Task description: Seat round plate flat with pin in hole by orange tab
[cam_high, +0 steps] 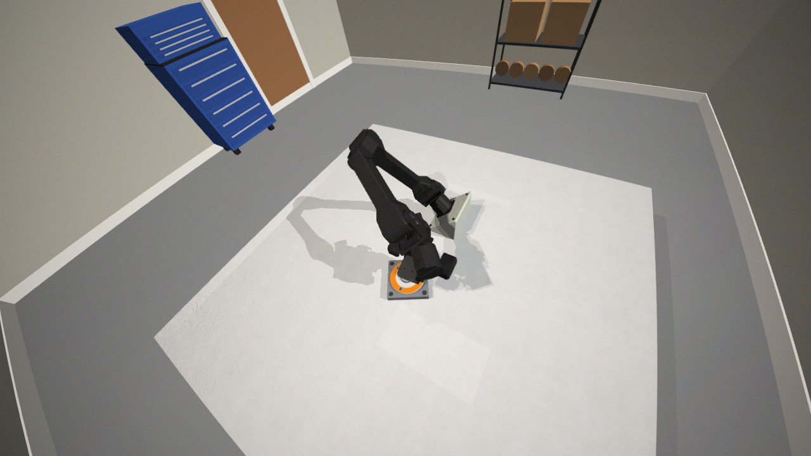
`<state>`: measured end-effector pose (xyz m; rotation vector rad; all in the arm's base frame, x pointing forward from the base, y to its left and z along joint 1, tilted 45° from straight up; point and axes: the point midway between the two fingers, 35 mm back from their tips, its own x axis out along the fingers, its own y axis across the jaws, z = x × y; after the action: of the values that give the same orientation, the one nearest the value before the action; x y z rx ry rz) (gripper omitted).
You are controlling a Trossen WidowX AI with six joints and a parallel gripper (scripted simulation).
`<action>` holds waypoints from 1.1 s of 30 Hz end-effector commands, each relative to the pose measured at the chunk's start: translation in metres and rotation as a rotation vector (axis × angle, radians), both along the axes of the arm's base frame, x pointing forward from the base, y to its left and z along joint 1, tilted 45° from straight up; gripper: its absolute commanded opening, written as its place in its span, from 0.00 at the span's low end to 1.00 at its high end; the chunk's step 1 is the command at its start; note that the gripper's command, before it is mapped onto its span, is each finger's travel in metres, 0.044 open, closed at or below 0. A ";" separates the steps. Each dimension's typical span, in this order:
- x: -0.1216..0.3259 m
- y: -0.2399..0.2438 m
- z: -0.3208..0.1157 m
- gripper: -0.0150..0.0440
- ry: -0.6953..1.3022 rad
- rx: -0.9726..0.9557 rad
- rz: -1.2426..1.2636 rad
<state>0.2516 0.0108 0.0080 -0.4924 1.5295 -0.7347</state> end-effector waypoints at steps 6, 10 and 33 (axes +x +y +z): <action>0.005 0.004 -0.002 0.25 -0.004 0.002 -0.004; 0.007 0.016 0.011 0.25 -0.004 0.003 -0.003; 0.007 0.025 0.021 0.25 -0.001 0.001 0.002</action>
<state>0.2591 0.0359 0.0288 -0.4885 1.5266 -0.7355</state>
